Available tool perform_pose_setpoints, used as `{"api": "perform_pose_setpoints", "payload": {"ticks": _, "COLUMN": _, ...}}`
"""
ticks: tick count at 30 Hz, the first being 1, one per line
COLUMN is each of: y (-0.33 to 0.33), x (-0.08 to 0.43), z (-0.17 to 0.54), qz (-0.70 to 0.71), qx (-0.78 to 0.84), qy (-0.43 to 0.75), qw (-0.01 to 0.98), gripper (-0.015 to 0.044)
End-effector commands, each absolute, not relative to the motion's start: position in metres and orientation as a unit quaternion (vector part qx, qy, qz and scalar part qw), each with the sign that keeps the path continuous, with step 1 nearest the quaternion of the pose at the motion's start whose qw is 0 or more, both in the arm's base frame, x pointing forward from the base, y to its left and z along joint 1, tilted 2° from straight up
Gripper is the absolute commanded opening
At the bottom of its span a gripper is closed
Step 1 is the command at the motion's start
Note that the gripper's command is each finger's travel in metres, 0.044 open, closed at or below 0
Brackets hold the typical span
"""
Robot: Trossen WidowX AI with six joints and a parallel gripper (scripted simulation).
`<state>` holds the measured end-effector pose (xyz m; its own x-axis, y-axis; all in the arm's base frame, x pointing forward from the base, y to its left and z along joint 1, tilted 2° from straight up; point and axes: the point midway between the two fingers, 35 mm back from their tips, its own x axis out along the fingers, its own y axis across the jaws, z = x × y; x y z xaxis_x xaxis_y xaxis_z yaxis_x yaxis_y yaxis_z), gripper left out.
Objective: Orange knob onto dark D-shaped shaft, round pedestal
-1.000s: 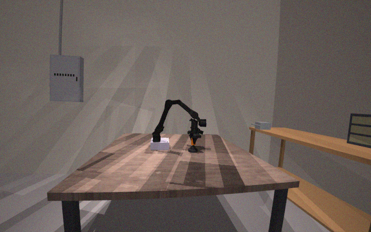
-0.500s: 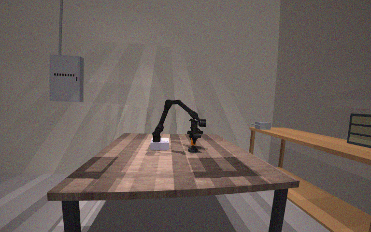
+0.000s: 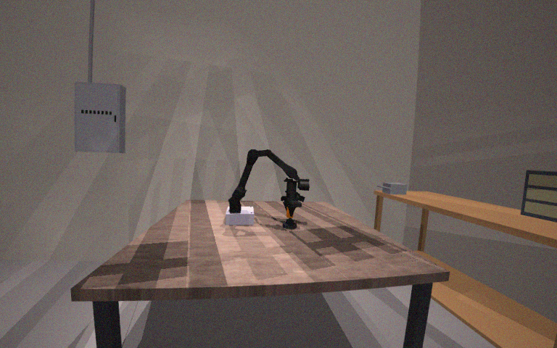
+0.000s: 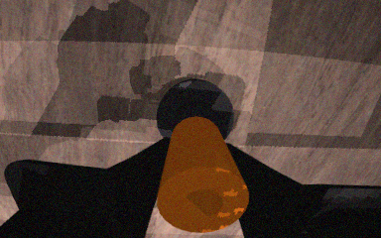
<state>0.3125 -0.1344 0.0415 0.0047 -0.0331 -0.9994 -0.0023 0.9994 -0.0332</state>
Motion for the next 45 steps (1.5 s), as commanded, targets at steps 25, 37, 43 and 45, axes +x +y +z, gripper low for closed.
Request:
{"api": "perform_pose_setpoints", "payload": {"ticks": 25, "y": -0.1356, "x": 0.3144, "z": 0.0408, "qz": 0.063, "qx": -0.089, "qy": 0.701, "qw": 0.704, "gripper": 0.0}}
{"api": "perform_pose_setpoints", "payload": {"ticks": 37, "y": -0.1345, "x": 0.3119, "z": 0.0397, "qz": 0.063, "qx": -0.089, "qy": 0.701, "qw": 0.704, "gripper": 0.0}}
{"api": "perform_pose_setpoints", "payload": {"ticks": 43, "y": -0.1343, "x": 0.3119, "z": 0.0447, "qz": 0.063, "qx": -0.089, "qy": 0.701, "qw": 0.704, "gripper": 0.0}}
{"api": "perform_pose_setpoints", "payload": {"ticks": 45, "y": -0.1342, "x": 0.3117, "z": 0.0453, "qz": 0.066, "qx": -0.092, "qy": 0.701, "qw": 0.704, "gripper": 0.0}}
